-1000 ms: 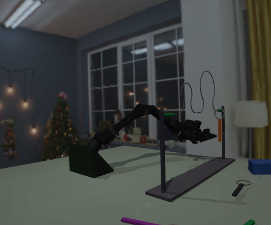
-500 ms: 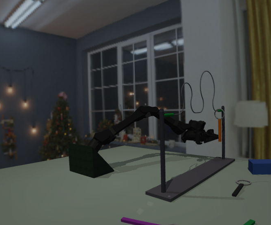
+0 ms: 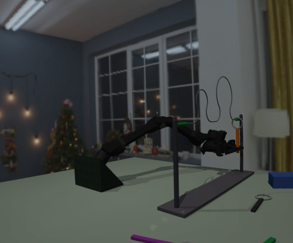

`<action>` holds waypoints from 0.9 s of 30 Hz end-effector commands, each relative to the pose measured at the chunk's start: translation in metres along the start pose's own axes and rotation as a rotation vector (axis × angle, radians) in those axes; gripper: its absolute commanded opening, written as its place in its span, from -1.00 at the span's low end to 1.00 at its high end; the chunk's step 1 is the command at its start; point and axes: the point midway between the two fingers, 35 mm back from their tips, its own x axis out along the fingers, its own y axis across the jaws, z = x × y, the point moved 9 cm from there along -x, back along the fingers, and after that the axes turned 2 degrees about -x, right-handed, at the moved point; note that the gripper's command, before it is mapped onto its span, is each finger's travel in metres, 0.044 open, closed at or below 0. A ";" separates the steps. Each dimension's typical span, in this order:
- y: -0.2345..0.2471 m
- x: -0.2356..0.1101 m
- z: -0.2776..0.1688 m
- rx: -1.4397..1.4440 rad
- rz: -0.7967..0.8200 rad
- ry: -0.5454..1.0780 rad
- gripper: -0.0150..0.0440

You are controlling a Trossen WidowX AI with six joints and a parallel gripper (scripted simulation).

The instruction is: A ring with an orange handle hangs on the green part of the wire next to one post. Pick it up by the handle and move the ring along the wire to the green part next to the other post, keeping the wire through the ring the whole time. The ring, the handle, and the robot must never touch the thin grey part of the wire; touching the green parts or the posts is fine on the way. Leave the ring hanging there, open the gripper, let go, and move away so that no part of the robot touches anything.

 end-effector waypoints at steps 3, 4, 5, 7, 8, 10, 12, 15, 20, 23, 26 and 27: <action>-0.002 0.013 -0.003 -0.012 -0.003 0.003 0.05; -0.002 0.014 -0.002 -0.012 -0.003 0.003 0.05; -0.002 0.015 -0.002 -0.012 -0.002 0.003 0.05; -0.002 0.015 -0.002 -0.012 -0.002 0.003 0.05; -0.002 0.015 -0.002 -0.012 -0.002 0.003 0.05; -0.002 0.015 -0.002 -0.012 -0.002 0.003 0.05; -0.002 0.015 -0.002 -0.012 -0.002 0.003 0.05; -0.002 0.015 -0.002 -0.012 -0.002 0.003 0.05; -0.002 0.015 -0.002 -0.012 -0.002 0.003 0.05; -0.002 0.015 -0.002 -0.012 -0.002 0.003 0.05; -0.002 0.015 -0.002 -0.012 -0.002 0.003 0.05; -0.002 0.015 -0.002 -0.012 -0.002 0.003 0.05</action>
